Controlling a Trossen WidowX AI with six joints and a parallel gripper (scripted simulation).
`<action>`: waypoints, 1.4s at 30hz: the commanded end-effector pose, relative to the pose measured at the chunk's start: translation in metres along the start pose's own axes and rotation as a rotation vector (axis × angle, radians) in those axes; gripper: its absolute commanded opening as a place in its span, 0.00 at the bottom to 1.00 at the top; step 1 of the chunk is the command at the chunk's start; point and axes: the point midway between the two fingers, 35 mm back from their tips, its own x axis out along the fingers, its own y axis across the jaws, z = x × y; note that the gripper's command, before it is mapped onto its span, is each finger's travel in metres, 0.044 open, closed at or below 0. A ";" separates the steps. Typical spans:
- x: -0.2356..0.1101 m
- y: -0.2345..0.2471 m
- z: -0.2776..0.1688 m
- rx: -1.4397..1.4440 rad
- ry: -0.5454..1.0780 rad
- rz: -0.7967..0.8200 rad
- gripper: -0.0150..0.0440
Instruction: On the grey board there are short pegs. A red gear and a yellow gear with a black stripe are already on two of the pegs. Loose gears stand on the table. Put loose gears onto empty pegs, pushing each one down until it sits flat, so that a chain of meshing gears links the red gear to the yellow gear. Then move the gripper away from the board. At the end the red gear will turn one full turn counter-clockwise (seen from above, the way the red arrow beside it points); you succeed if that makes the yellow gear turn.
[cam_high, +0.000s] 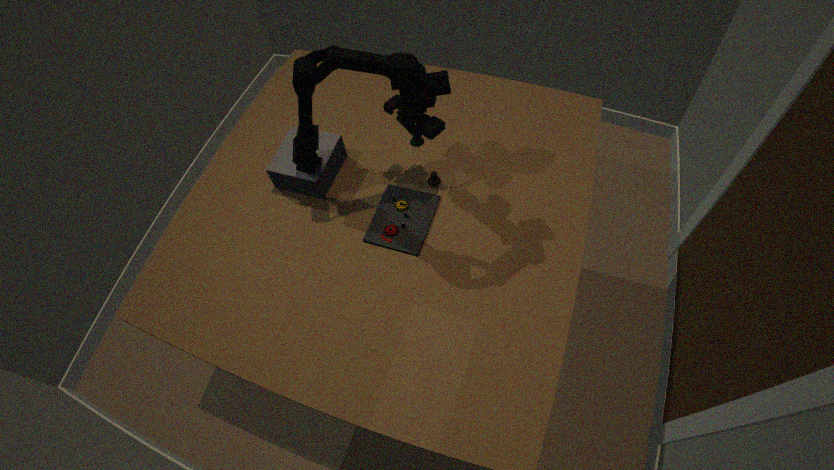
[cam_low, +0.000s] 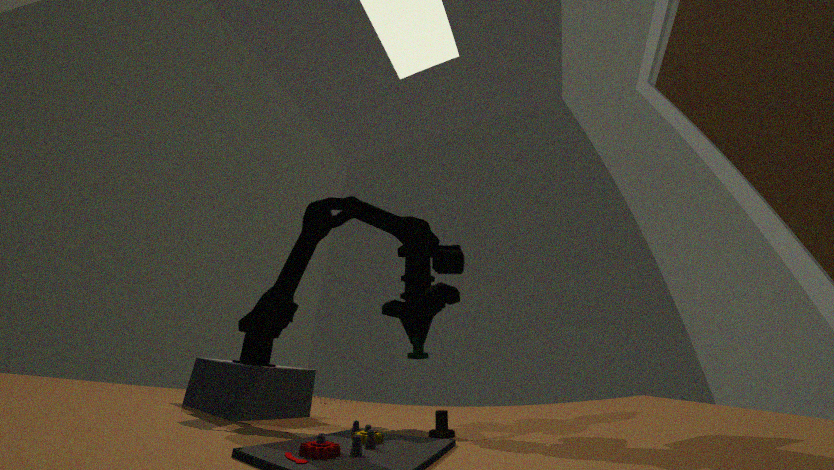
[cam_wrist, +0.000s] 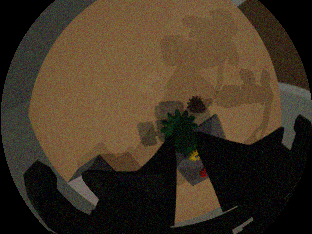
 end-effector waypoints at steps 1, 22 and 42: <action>0.005 -0.007 -0.007 -0.005 0.002 0.005 0.25; 0.022 -0.044 -0.044 -0.007 0.005 0.004 0.25; 0.037 -0.073 -0.084 -0.011 0.009 0.002 0.25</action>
